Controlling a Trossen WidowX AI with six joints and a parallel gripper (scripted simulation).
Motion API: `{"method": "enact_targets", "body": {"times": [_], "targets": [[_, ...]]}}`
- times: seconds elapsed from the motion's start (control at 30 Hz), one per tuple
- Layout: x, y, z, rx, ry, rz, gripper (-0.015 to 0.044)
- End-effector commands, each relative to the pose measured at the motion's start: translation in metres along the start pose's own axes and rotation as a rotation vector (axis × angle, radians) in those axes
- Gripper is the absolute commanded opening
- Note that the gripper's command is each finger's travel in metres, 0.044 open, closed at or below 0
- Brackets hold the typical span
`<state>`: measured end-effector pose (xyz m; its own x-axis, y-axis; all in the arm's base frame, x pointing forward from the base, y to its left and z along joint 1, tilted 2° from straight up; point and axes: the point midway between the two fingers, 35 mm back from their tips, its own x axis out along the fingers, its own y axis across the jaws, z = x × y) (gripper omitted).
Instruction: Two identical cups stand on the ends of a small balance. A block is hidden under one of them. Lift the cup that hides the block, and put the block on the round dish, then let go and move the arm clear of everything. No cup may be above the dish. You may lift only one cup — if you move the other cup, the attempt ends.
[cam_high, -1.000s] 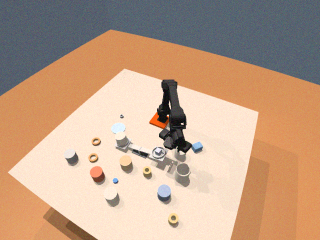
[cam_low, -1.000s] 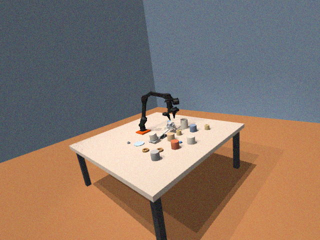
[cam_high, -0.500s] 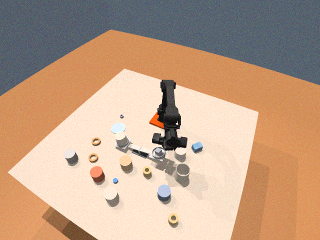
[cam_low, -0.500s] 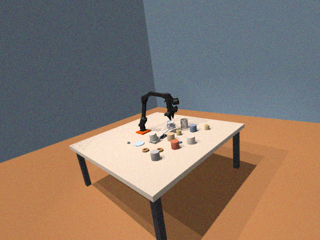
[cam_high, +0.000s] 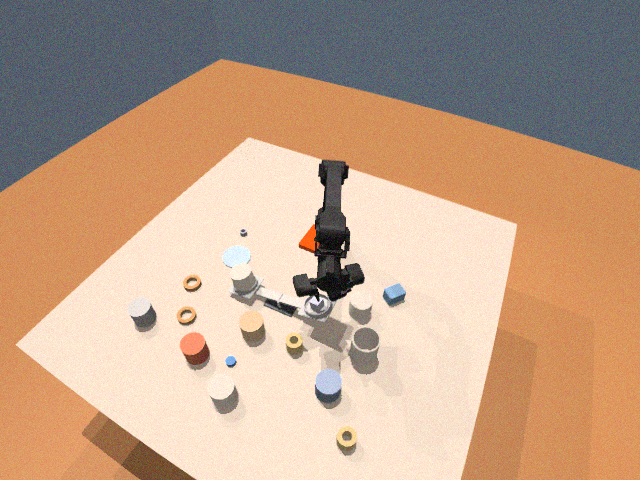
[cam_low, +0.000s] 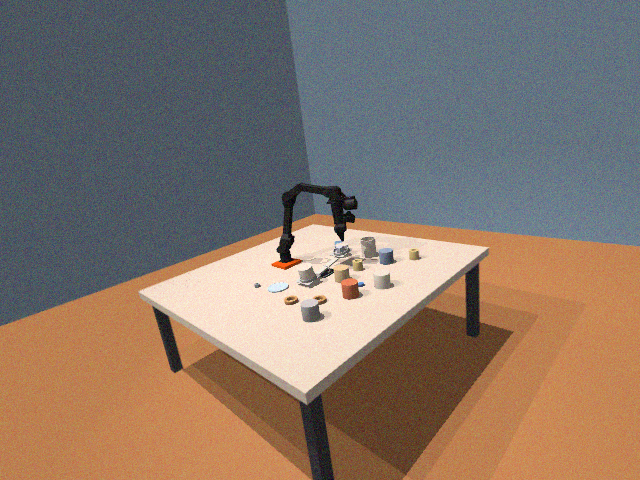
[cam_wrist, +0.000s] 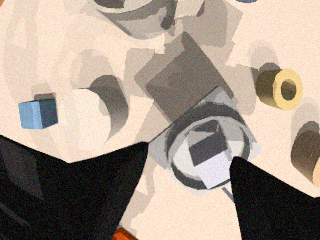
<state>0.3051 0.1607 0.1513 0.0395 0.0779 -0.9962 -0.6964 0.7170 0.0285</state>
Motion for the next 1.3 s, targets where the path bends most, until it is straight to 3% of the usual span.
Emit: {"method": "enact_targets", "body": {"times": [0.0, 0.53, 1.27], "targets": [[-0.001, -0.007, -0.003, -0.147, 0.016, -0.004, 0.0260], [-0.006, -0.026, -0.016, -0.680, 0.059, 0.020, 0.0260], [0.019, -0.027, -0.017, -0.686, 0.059, 0.020, 0.0260]]}}
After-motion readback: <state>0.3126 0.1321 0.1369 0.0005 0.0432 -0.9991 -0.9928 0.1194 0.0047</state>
